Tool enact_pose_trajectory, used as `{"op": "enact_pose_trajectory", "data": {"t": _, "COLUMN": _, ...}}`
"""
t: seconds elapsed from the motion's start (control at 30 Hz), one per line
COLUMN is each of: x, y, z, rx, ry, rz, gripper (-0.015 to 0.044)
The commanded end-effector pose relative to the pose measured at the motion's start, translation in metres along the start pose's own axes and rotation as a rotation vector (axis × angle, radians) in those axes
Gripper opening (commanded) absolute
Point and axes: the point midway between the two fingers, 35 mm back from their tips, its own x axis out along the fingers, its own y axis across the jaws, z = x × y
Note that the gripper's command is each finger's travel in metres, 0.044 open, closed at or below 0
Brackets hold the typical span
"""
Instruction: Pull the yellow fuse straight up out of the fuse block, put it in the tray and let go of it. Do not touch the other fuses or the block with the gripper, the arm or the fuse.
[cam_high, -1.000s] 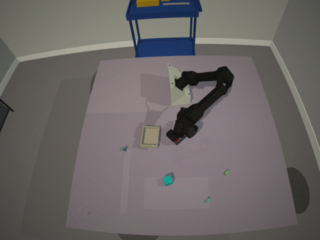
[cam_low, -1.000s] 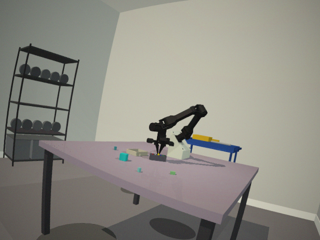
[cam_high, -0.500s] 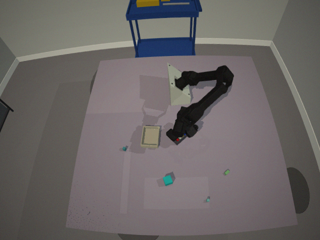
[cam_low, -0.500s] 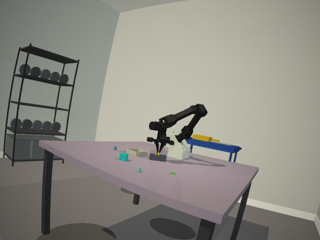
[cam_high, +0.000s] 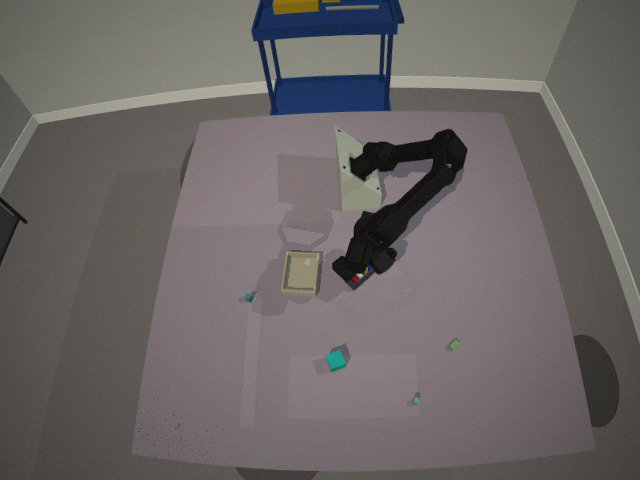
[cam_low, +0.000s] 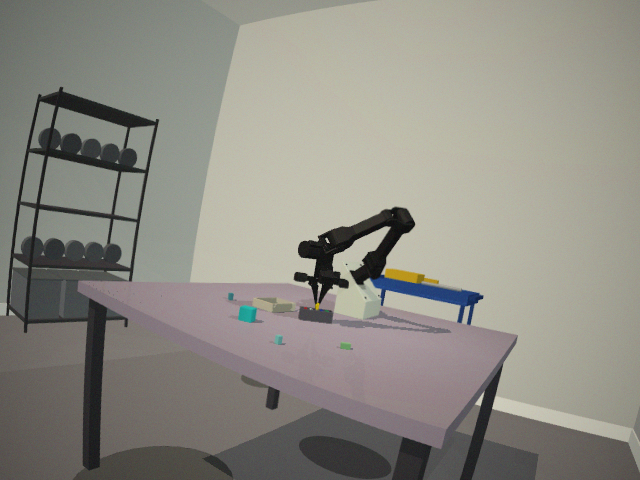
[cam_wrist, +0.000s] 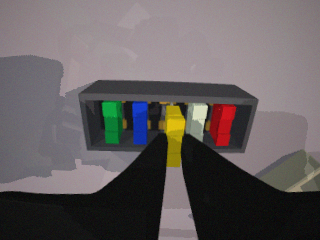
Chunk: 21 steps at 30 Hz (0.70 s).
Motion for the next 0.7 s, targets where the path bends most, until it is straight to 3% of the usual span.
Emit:
{"op": "enact_pose_trajectory", "data": {"t": 0.0, "x": -0.0025, "y": -0.0001, "z": -0.0002, "rx": -0.005, "ry": 0.003, "rz": -0.001, "gripper": 0.0000}}
{"op": "enact_pose_trajectory", "data": {"t": 0.67, "x": -0.0125, "y": 0.0003, "z": -0.0003, "rx": -0.004, "ry": 0.003, "rz": 0.000, "gripper": 0.0000}}
